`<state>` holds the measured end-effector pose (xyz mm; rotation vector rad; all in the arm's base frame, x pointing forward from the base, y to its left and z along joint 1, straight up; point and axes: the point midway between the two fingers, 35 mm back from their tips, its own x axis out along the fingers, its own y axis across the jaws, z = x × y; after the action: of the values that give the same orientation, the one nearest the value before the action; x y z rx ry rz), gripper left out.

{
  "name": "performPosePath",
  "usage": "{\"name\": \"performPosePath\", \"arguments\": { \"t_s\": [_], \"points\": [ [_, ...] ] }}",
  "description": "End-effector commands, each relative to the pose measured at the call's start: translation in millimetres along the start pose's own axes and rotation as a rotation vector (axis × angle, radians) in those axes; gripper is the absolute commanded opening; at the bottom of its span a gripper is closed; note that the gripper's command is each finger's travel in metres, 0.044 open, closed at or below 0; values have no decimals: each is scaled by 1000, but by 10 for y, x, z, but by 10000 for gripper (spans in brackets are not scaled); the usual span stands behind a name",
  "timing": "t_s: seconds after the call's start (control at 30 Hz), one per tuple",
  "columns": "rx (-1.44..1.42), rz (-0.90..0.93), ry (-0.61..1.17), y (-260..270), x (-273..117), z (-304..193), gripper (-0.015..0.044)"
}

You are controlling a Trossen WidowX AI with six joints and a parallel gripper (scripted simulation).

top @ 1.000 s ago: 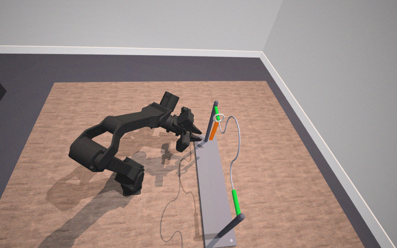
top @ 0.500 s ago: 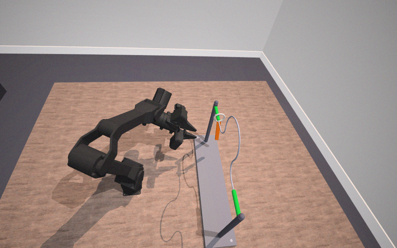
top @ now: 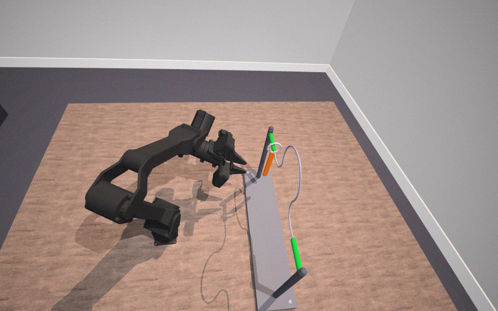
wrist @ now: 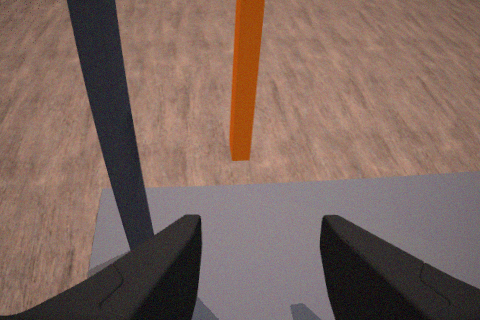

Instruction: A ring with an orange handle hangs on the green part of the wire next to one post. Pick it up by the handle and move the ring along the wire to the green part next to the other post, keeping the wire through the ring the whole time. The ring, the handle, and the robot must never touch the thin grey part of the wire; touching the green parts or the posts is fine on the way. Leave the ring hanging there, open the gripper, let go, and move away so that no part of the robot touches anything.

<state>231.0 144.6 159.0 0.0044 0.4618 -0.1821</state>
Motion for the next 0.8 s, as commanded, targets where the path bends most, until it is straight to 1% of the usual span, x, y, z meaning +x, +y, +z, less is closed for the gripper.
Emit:
{"name": "performPosePath", "arguments": {
  "t_s": [0.0, 0.17, 0.3, 0.33, 0.77],
  "points": [
    [0, 0, 1, 2, -17, -2, 186],
    [-2, 2, -5, -13, -404, 14, 317],
    [-2, 2, -7, -16, -422, 18, 423],
    [-2, 2, -7, -16, -422, 18, 440],
    [-2, 2, -7, -16, -422, 18, 440]
  ]
}}
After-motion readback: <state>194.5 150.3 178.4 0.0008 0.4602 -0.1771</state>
